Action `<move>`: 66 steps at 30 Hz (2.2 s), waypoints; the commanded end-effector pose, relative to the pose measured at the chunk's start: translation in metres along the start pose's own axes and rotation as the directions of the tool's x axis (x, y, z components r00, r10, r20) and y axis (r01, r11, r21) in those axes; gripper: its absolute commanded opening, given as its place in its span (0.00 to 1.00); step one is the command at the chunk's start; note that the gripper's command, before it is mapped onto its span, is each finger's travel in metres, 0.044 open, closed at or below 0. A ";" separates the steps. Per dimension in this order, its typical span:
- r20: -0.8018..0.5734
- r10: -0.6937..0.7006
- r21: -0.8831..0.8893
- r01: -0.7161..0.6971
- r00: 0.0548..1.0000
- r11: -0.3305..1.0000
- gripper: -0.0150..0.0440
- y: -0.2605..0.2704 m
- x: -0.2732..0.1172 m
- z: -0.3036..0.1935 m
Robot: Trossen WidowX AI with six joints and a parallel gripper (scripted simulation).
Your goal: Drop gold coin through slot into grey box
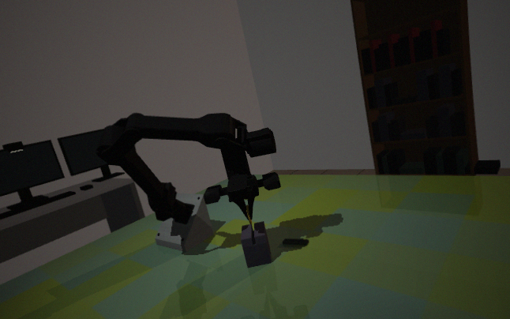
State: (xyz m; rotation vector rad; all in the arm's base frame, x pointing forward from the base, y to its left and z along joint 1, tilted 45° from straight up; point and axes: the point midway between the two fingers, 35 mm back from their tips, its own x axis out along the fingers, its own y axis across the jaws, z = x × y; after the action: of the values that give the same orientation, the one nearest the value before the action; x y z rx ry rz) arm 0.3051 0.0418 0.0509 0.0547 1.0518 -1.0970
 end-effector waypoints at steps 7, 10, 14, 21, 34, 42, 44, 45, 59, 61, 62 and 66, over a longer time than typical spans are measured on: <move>0.000 -0.001 -0.003 0.001 1.000 1.000 0.25 0.000 0.000 -0.001; 0.000 -0.001 -0.003 0.001 1.000 1.000 0.25 0.000 0.000 -0.001; 0.000 -0.001 -0.002 0.001 1.000 1.000 0.25 0.000 0.001 -0.001; 0.001 -0.001 -0.002 0.001 1.000 1.000 0.25 -0.001 0.004 -0.002; 0.001 -0.001 -0.009 0.001 1.000 1.000 0.25 -0.003 0.009 -0.003; 0.001 -0.001 -0.007 0.001 1.000 1.000 0.25 -0.001 0.012 -0.002; 0.001 -0.001 -0.008 0.001 1.000 1.000 0.25 -0.001 0.013 -0.002; 0.001 -0.001 -0.008 0.001 1.000 1.000 0.25 -0.001 0.013 -0.002; 0.001 -0.001 -0.008 0.001 1.000 1.000 0.25 -0.002 0.018 -0.002; 0.001 -0.001 -0.008 0.001 1.000 1.000 0.25 -0.002 0.019 -0.002; 0.001 -0.001 -0.008 0.001 1.000 1.000 0.25 -0.002 0.020 -0.002; -0.002 0.004 0.002 -0.004 1.000 1.000 0.43 -0.001 0.017 -0.001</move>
State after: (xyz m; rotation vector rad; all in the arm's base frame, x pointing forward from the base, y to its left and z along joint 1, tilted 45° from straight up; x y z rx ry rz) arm 0.3047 0.0302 0.0382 0.0595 1.0519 -1.0940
